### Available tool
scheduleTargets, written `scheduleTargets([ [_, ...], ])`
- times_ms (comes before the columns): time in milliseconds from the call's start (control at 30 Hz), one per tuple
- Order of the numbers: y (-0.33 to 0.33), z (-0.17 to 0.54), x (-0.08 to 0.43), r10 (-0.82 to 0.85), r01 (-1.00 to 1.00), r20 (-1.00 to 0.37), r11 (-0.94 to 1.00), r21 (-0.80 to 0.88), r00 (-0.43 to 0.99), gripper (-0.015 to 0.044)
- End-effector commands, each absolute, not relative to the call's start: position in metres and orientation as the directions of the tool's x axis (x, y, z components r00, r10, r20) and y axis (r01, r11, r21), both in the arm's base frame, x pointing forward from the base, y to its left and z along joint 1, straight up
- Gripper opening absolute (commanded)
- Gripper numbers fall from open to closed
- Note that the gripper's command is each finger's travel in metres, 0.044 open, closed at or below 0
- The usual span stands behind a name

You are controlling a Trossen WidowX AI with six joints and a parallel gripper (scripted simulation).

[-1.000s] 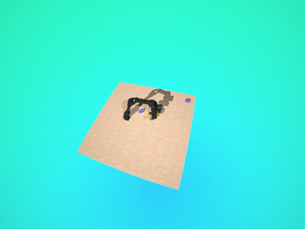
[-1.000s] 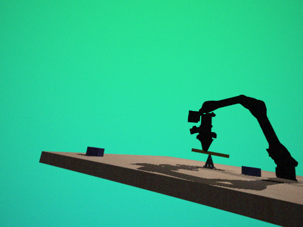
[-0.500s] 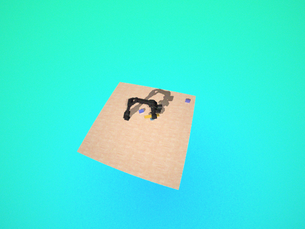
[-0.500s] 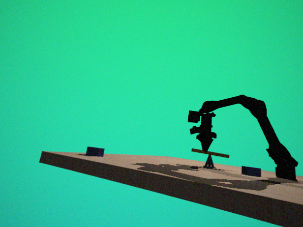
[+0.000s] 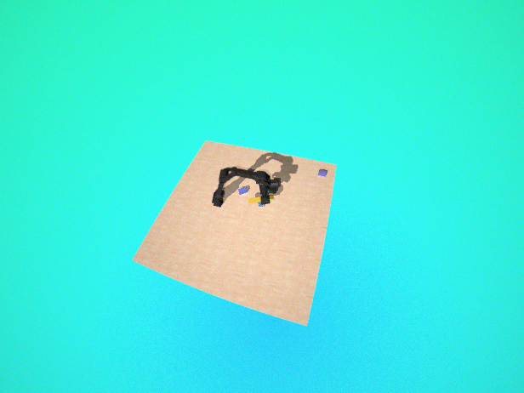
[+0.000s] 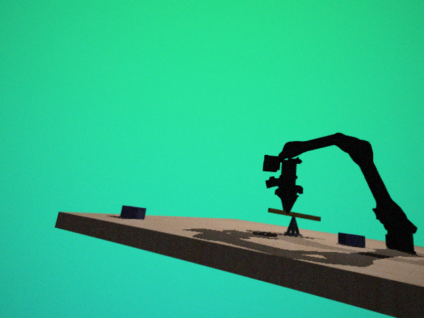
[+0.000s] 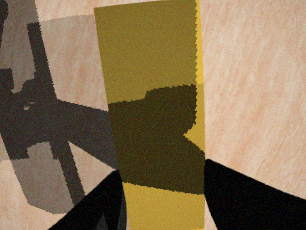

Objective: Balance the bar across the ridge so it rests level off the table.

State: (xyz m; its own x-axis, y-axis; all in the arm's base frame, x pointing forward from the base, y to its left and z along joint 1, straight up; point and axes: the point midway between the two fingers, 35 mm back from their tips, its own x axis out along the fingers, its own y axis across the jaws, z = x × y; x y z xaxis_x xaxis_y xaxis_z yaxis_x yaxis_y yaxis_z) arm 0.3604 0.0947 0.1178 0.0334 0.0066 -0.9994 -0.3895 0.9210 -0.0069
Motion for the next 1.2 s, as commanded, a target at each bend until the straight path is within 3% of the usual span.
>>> scheduleTargets([
  [0, 0.0948, 0.1152, 0.3596, 0.008, -0.391, -1.000, 0.920, -0.004, 0.029, 0.0000],
  [1167, 0.0950, 0.1122, 0.3599, 0.008, -0.391, -1.000, 0.920, -0.004, 0.029, 0.0000],
])
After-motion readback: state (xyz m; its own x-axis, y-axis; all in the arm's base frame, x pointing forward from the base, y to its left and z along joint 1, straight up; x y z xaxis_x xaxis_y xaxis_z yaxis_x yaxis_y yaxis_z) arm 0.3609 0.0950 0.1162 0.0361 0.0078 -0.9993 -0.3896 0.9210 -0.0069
